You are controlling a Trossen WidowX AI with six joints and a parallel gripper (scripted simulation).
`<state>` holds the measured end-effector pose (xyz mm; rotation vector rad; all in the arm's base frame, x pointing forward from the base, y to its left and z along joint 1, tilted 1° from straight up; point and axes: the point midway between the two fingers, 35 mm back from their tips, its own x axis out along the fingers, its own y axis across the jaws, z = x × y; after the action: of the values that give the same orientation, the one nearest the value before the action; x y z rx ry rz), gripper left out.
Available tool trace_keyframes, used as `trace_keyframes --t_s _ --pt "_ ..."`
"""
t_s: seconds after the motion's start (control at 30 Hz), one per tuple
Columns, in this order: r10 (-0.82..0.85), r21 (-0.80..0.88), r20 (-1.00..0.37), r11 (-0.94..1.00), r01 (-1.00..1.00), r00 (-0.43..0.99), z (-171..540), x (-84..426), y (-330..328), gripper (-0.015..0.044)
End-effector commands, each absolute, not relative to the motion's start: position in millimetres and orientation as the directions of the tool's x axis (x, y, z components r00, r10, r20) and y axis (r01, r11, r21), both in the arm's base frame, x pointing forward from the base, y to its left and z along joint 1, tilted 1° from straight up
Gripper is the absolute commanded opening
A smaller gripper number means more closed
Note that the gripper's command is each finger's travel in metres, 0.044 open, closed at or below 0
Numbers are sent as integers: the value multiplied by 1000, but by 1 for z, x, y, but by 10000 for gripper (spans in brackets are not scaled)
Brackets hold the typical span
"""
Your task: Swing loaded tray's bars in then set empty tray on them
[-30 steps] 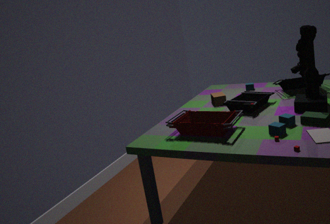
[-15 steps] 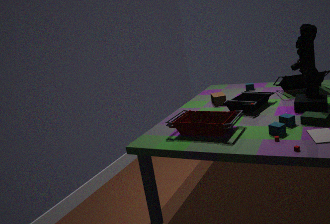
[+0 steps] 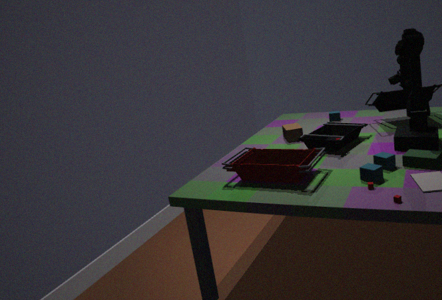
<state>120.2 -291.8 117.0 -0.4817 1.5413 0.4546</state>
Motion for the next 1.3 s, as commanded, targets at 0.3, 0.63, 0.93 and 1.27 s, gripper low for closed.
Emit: trace_keyframes --t_s 0.3,0.63,0.93,1.27 --pt "-42 -31 -999 828 -559 -8 173 127 -305 0" --pt "-42 -31 -999 828 -559 -8 176 127 -305 0" --pt "-42 -31 -999 828 -559 -8 176 127 -305 0" --pt "-42 -31 -999 826 -563 -7 176 129 -304 0"
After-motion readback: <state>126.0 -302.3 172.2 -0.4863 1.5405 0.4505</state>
